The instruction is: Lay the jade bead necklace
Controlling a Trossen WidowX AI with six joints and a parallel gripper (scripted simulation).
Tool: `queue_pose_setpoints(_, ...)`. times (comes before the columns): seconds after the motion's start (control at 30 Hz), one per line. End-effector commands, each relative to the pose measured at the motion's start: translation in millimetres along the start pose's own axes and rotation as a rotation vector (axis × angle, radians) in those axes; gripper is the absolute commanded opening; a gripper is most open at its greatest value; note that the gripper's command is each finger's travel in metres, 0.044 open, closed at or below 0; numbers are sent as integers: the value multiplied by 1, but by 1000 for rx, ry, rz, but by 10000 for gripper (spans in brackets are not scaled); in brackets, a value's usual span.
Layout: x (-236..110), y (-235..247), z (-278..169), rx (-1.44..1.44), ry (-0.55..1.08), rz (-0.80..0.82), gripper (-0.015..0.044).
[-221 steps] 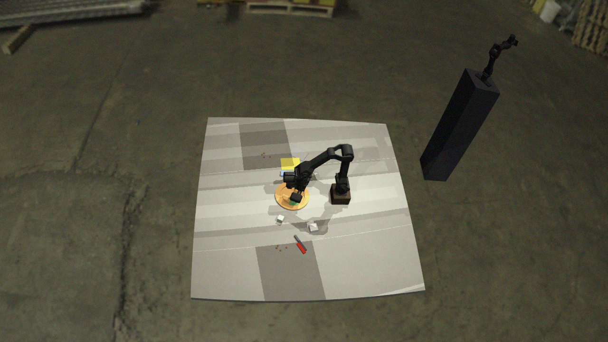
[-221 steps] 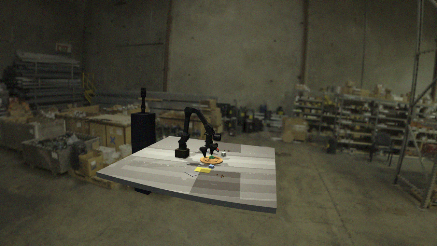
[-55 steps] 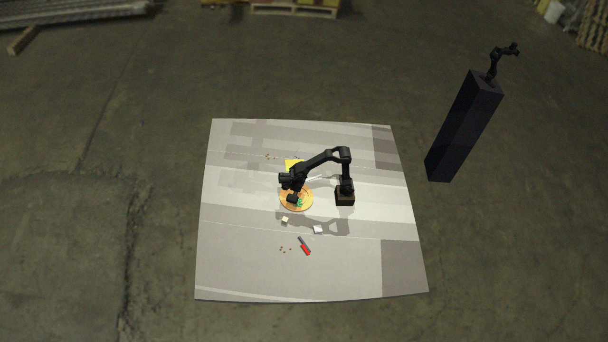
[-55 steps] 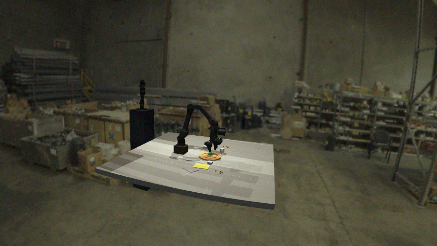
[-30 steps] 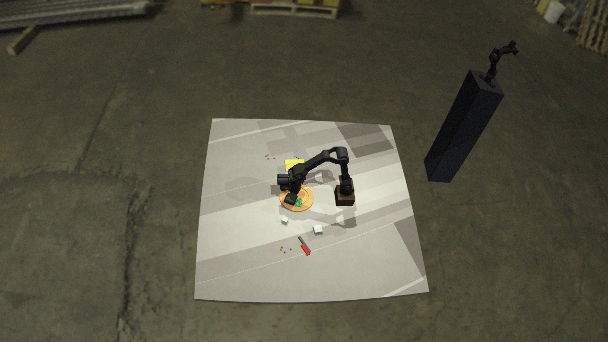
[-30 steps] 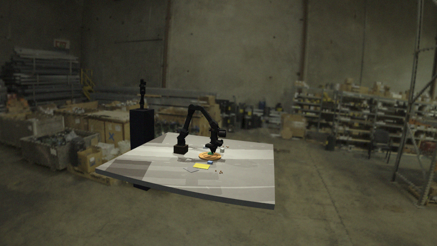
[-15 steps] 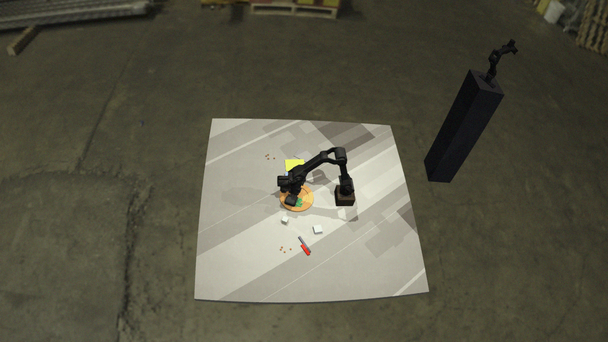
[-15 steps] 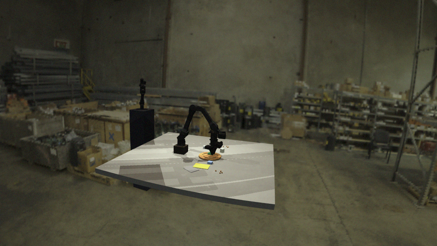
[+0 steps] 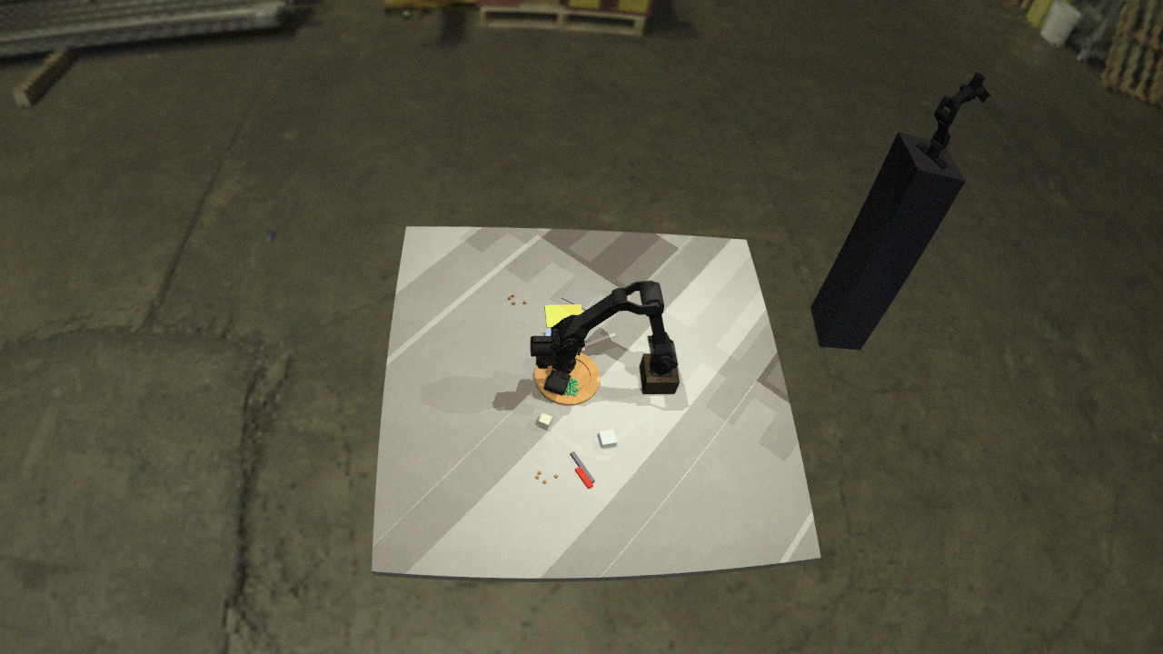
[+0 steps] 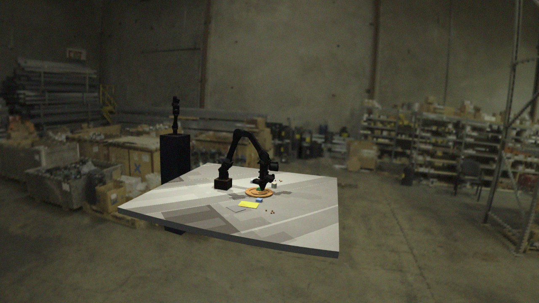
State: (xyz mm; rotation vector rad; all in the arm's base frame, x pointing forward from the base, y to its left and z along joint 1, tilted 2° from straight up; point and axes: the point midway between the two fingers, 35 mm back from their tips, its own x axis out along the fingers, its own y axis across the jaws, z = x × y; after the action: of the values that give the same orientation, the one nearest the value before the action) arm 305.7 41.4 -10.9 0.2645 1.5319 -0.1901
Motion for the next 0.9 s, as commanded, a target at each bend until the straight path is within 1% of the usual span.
queue_pose_setpoints(0.0,0,0,0,0,-1,0,0)
queue_pose_setpoints(0.67,-1,0,0,0,0,0,0)
queue_pose_setpoints(0.87,-15,0,-1,3,4,-1,0)
